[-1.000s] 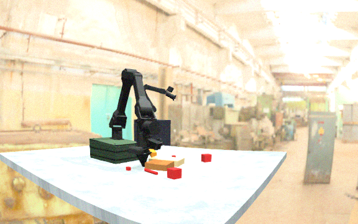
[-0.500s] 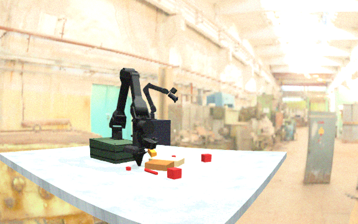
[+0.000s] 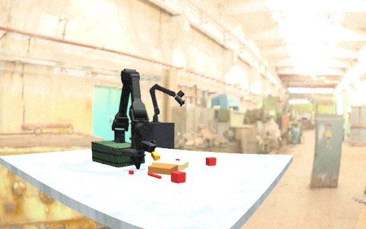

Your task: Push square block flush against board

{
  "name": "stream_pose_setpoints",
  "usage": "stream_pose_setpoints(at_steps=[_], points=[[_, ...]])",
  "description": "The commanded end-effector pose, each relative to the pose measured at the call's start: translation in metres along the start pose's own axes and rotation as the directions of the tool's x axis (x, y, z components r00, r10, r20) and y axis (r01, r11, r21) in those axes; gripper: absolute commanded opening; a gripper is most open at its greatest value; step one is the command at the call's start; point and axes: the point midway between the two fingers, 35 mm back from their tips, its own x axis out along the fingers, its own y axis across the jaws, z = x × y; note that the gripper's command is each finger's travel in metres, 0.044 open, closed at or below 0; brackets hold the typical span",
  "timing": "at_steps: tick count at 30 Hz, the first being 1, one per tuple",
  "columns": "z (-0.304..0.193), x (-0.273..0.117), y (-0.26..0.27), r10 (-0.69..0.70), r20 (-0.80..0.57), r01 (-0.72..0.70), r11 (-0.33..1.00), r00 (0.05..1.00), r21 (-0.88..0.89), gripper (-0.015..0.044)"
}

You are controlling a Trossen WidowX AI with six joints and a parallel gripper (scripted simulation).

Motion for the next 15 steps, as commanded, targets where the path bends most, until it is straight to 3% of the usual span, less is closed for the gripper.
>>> stream_pose_setpoints(at_steps=[1,5,10,15], points=[[0.002,-0.009,-0.001,0.0,0.001,0.0,1.0,1.0,-0.001,0.0],[0.001,-0.053,-0.001,0.001,0.003,-0.001,1.0,1.0,-0.004,0.0],[0.001,-0.055,-0.001,0.001,0.003,-0.001,1.0,1.0,-0.004,0.0],[0.033,-0.054,-0.002,-0.021,0.019,0.021,1.0,1.0,-0.015,0.0]])
